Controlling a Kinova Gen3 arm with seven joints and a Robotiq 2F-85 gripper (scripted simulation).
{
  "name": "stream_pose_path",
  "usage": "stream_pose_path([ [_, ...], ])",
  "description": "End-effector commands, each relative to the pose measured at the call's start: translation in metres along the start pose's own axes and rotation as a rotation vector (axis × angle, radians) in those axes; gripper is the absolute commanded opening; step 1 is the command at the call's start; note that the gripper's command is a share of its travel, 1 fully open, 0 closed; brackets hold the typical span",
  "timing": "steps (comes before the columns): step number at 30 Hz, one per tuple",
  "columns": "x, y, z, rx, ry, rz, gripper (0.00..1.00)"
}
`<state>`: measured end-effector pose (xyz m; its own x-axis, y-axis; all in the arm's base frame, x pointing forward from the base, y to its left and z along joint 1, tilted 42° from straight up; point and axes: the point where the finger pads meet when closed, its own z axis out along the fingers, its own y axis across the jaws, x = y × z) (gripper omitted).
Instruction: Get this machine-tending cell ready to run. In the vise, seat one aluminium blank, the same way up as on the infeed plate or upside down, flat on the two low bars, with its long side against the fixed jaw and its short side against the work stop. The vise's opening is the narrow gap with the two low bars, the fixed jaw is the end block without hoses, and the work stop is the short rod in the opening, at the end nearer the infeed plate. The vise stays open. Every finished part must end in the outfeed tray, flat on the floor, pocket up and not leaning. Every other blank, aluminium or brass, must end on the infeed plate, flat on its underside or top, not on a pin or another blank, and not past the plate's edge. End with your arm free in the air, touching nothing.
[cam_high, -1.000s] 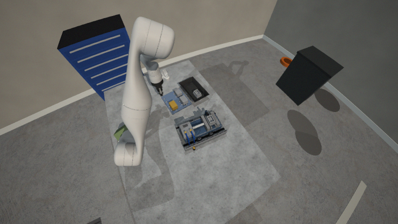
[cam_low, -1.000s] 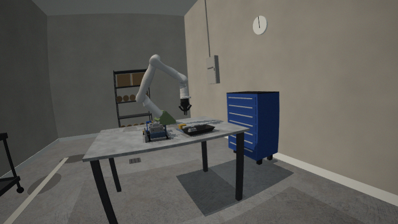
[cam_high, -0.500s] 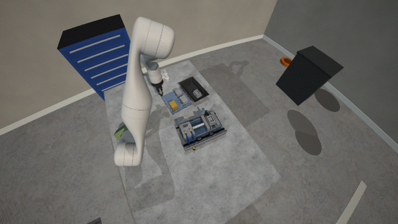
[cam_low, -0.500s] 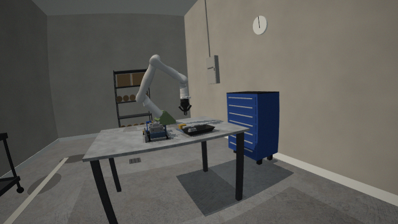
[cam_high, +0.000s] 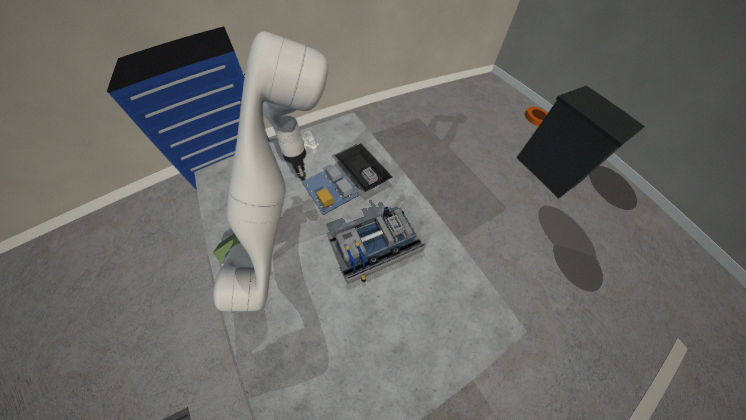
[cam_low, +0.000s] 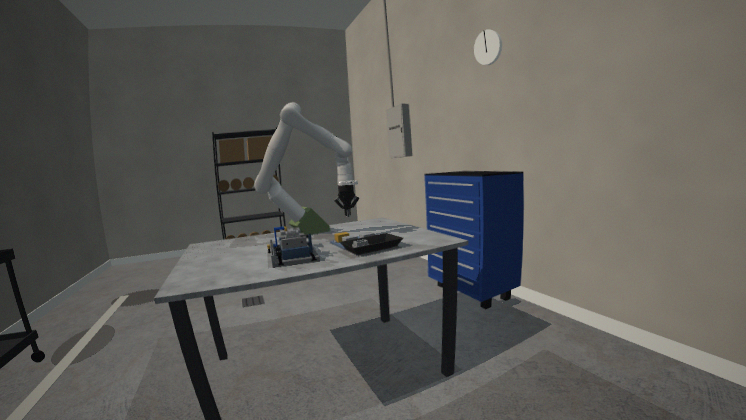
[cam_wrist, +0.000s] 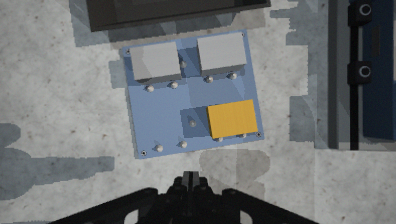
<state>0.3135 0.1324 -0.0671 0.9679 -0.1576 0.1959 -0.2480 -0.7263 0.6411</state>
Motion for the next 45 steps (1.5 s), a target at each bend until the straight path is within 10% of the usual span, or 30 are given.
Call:
stream_pose_path([
  [1, 0.0, 0.0, -0.001, 0.002, 0.001, 0.0, 0.0],
  [21, 0.0, 0.0, -0.005, 0.002, 0.001, 0.0, 0.0],
  [45, 0.0, 0.0, -0.055, 0.002, 0.001, 0.0, 0.0],
])
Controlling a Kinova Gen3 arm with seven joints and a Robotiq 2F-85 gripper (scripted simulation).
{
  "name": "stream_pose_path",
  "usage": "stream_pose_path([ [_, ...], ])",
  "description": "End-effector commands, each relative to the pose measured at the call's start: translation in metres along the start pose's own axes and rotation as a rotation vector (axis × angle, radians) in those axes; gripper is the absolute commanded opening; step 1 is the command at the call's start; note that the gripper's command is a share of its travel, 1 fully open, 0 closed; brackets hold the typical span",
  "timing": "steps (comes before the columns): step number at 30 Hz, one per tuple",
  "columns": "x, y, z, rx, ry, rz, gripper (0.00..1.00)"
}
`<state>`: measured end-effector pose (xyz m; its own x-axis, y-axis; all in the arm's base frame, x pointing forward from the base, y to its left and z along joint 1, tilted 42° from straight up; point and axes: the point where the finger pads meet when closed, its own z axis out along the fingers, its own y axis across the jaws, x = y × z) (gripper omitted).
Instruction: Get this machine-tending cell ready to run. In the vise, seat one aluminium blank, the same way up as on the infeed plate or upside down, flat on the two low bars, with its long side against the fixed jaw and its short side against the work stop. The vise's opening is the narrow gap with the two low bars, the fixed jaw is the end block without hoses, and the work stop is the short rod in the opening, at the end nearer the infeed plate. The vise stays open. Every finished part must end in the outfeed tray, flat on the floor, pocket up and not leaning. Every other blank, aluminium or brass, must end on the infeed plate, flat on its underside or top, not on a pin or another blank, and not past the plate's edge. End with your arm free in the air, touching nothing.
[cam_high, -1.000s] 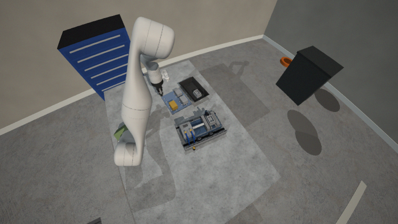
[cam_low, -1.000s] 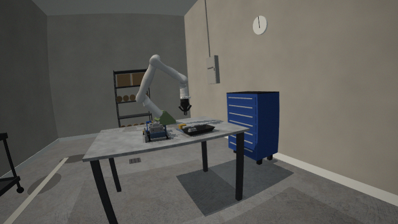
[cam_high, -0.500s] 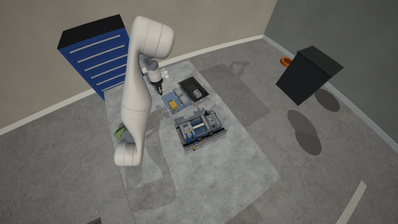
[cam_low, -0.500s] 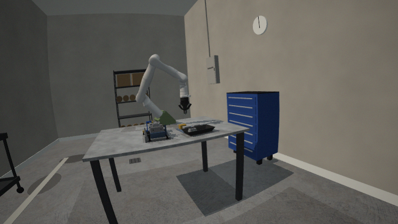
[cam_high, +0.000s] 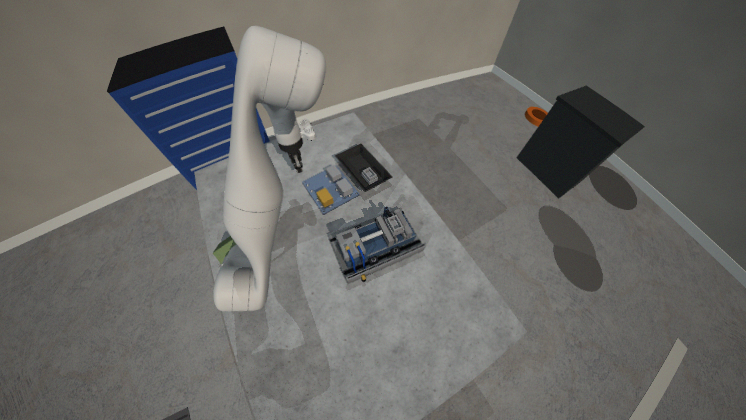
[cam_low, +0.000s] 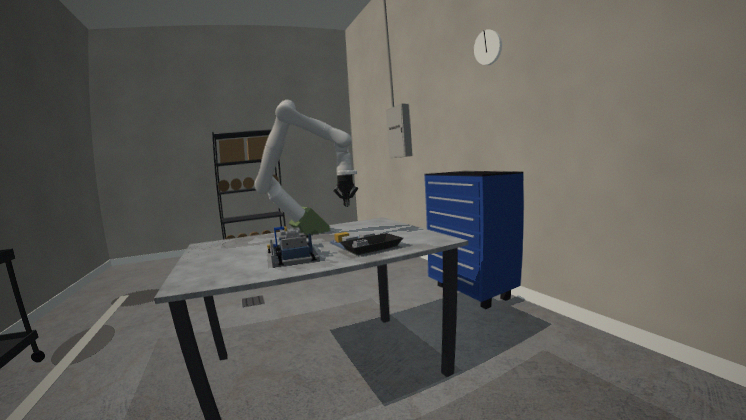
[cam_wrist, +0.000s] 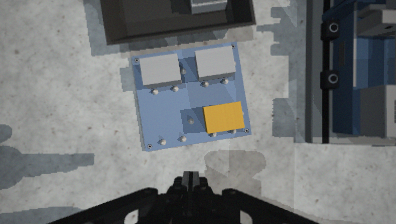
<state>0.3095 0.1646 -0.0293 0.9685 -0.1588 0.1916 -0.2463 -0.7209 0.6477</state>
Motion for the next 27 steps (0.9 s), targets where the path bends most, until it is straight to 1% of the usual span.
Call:
stream_pose_path([
  [1, 0.002, -0.002, -0.006, 0.01, 0.005, 0.002, 0.0],
  [9, 0.001, -0.002, -0.018, 0.01, 0.005, 0.002, 0.0],
  [20, 0.003, -0.002, -0.02, 0.01, 0.005, 0.002, 0.0],
  [23, 0.015, -0.008, -0.021, 0.012, 0.005, 0.001, 0.0],
  [25, 0.034, -0.015, -0.022, 0.015, 0.004, 0.0, 0.0],
  [27, 0.059, -0.022, -0.023, 0.016, 0.005, -0.001, 0.0],
])
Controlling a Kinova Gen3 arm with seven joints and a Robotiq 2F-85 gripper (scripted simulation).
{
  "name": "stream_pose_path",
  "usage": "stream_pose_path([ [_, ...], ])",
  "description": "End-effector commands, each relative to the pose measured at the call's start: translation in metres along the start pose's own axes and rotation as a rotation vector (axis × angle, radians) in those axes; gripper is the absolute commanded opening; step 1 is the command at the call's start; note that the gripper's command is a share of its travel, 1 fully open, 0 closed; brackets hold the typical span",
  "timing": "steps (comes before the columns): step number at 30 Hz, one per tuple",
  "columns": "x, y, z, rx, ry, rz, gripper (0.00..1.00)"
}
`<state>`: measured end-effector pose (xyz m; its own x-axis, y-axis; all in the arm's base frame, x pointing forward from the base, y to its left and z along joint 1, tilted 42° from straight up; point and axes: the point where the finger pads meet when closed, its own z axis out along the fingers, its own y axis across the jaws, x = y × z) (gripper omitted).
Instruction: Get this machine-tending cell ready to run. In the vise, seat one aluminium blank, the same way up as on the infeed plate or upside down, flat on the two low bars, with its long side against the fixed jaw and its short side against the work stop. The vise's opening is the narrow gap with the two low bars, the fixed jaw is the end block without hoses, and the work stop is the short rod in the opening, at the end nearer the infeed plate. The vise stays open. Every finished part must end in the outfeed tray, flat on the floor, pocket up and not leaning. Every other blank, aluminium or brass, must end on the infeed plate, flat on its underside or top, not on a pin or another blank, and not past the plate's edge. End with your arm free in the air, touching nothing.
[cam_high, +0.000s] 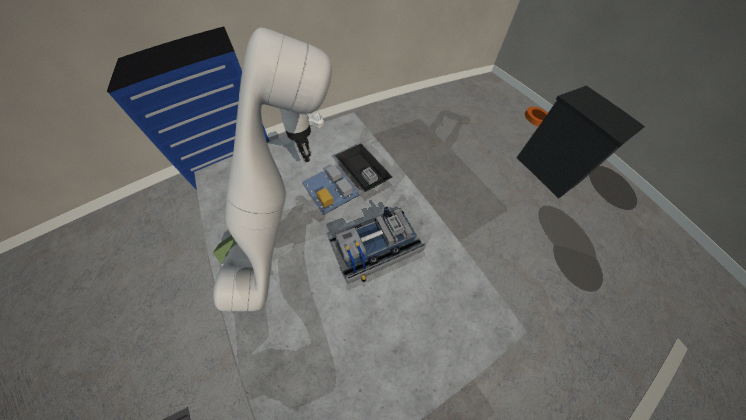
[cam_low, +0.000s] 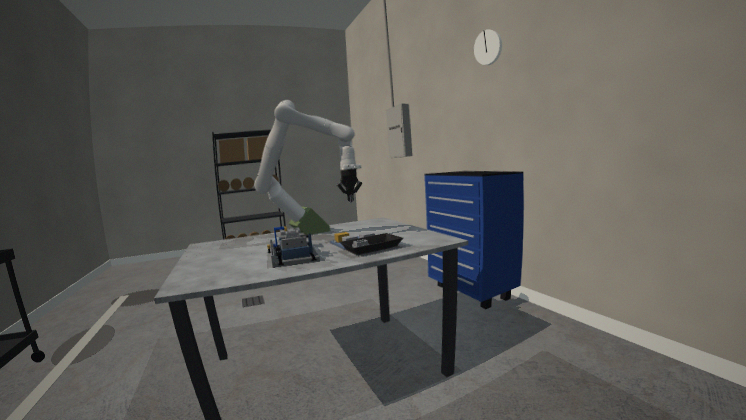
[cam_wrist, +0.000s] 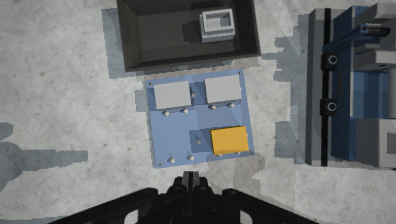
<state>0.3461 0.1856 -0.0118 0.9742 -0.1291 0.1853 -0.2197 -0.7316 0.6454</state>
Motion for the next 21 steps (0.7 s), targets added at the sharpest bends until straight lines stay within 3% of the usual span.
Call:
stream_pose_path([
  [1, 0.038, -0.011, 0.003, 0.007, -0.01, 0.026, 0.0],
  [6, 0.101, -0.016, 0.005, 0.004, -0.009, 0.027, 0.0],
  [12, 0.125, -0.014, 0.007, 0.001, -0.008, 0.029, 0.0],
  [21, 0.127, -0.014, 0.007, 0.001, -0.008, 0.029, 0.0],
])
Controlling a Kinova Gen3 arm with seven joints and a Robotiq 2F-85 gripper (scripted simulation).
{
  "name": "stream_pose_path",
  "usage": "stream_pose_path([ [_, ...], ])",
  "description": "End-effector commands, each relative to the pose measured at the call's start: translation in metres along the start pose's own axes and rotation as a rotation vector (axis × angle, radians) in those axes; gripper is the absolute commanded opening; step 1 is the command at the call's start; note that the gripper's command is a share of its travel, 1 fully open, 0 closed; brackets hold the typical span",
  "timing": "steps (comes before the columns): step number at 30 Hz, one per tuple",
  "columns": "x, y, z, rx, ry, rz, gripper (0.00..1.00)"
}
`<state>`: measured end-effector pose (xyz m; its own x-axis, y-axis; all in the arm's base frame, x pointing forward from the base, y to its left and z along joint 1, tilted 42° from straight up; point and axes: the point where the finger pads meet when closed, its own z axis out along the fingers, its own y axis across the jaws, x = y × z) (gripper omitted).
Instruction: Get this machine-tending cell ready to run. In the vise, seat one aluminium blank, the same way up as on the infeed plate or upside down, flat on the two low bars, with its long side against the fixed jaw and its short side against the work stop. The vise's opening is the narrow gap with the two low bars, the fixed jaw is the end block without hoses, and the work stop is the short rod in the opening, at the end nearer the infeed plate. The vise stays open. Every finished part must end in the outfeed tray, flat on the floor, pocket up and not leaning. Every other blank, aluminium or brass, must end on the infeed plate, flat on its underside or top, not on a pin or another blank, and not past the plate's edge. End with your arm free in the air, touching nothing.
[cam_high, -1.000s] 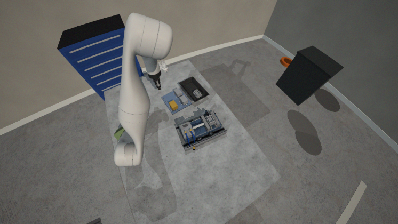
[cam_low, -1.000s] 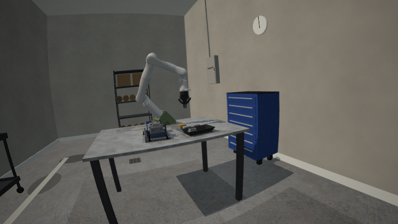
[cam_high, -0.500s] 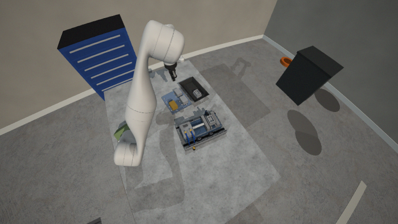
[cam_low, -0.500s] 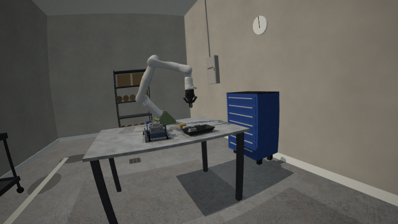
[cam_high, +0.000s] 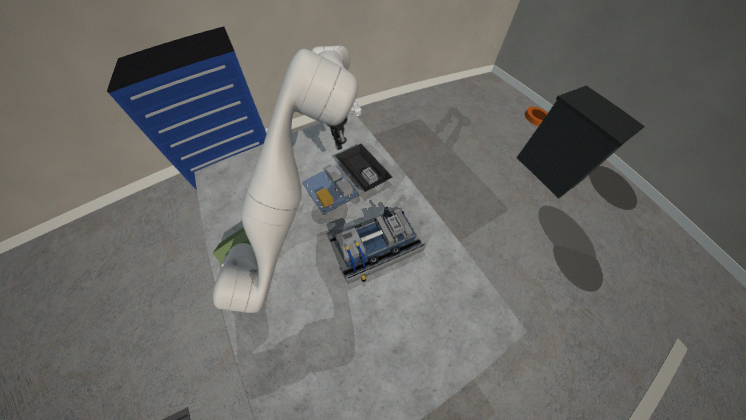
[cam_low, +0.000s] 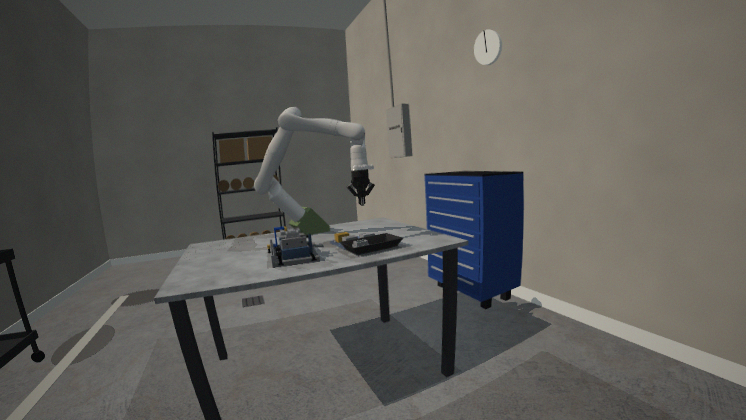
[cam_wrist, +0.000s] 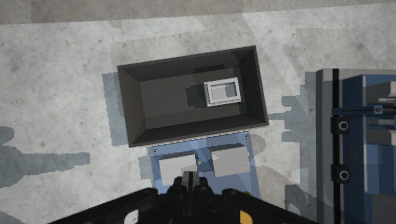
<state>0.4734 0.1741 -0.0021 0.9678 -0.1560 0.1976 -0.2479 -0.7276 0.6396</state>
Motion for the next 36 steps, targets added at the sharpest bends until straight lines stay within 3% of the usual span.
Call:
stream_pose_path([
  [1, 0.0, 0.0, 0.0, 0.0, 0.0, 0.0, 0.0],
  [21, 0.0, -0.001, 0.018, 0.0, 0.0, 0.0, 0.0],
  [36, 0.001, -0.001, 0.047, 0.0, 0.0, 0.0, 0.0],
])
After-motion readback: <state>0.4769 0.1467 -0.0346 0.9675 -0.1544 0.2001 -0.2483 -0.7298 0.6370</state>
